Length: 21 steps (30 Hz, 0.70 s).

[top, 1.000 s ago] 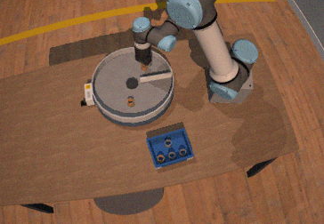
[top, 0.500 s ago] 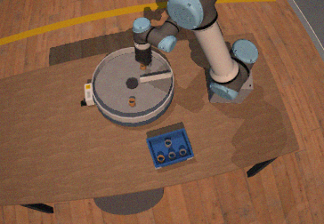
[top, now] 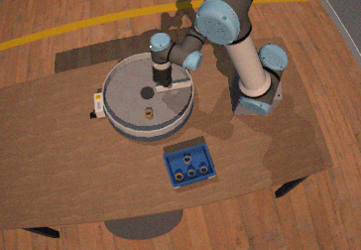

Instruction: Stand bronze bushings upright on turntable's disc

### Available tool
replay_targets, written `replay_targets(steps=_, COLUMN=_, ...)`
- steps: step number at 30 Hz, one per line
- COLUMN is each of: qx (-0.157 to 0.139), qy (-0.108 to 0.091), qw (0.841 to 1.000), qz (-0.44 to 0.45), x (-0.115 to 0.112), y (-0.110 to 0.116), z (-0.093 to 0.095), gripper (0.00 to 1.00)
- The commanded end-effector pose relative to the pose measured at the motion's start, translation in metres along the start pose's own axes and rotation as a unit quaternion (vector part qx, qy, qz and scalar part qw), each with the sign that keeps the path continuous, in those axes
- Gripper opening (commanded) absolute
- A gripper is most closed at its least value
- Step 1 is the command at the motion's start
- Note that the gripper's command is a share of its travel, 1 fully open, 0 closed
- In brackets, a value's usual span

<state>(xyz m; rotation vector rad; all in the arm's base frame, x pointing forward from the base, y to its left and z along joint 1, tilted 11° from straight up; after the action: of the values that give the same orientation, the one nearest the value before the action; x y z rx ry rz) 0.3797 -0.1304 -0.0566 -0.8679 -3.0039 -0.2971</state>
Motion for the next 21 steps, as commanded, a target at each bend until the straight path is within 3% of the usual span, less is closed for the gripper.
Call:
replay_targets(steps=1, qx=0.001, qy=-0.002, qw=1.0, qz=0.003, x=0.025, y=0.054, z=-0.002, gripper=0.76)
replay_targets(steps=4, qx=0.001, qy=-0.002, qw=1.0, qz=0.003, x=0.036, y=0.077, z=-0.001, gripper=0.76)
replay_targets(steps=6, qx=0.001, qy=-0.002, qw=1.0, qz=0.003, x=0.036, y=0.077, z=-0.001, gripper=0.76)
replay_targets(steps=10, qx=0.001, qy=-0.004, qw=1.0, qz=0.003, x=0.053, y=0.118, z=-0.002, gripper=0.76)
replay_targets(steps=21, qx=0.001, qy=-0.004, qw=1.0, qz=0.003, x=0.094, y=0.197, z=-0.002, gripper=0.76)
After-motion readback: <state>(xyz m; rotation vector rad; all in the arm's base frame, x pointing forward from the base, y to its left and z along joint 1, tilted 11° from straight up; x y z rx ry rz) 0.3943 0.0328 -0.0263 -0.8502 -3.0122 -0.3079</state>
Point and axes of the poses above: the point where the finger pads meet when closed, its own z axis out along the fingers, its own x axis across the jaws, y = z × x, the point moved 6 cm from there along -z, back along the fingers, and after that the axes turned 15 degrees about -z, right-handed, at the moved point
